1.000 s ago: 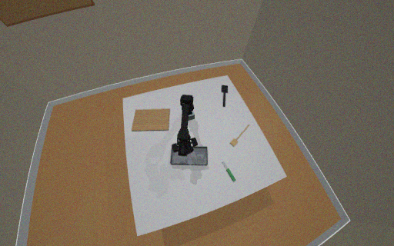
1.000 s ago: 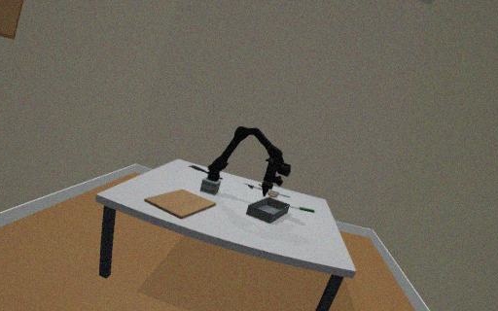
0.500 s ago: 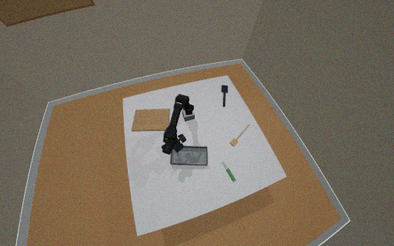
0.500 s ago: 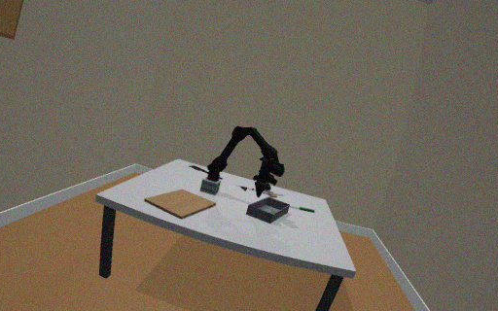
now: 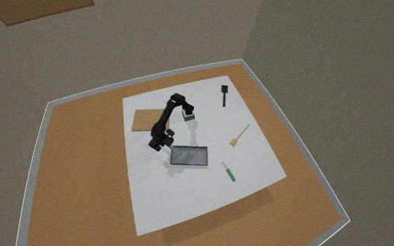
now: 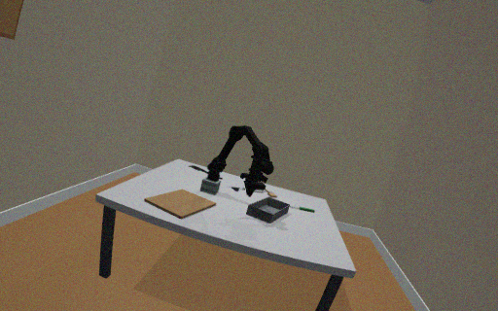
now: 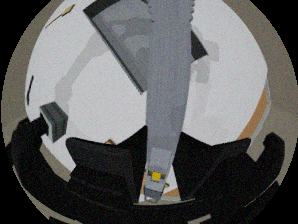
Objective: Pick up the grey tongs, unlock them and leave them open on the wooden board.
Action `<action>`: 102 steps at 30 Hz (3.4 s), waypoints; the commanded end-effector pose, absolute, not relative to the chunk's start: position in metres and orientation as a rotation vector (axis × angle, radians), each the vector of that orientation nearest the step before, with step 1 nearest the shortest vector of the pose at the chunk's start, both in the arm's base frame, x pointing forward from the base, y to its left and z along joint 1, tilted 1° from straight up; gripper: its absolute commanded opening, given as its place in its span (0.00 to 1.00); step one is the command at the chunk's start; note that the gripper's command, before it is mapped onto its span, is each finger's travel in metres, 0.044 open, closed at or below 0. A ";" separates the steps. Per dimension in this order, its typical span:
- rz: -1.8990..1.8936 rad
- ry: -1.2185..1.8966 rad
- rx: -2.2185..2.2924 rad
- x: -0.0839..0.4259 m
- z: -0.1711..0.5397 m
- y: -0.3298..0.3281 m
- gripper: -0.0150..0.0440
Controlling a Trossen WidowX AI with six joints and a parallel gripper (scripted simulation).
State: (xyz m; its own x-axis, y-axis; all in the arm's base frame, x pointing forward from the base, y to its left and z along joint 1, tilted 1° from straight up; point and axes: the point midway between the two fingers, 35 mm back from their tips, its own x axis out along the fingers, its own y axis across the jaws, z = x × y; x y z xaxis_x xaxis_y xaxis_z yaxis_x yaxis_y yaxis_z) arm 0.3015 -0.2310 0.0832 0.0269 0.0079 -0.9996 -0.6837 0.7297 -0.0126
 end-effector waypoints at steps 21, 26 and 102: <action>0.522 1.480 -0.553 0.258 0.091 -0.289 0.00; 0.363 1.514 -0.392 0.249 0.091 -0.297 0.00; -1.909 0.494 1.920 0.093 0.091 -0.388 0.00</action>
State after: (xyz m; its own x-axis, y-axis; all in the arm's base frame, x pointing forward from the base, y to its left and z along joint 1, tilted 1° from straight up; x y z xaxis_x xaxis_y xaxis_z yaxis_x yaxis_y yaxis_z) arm 0.0997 -0.3841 0.0876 0.0150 -0.0109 -0.9998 0.5900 -0.8072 0.0177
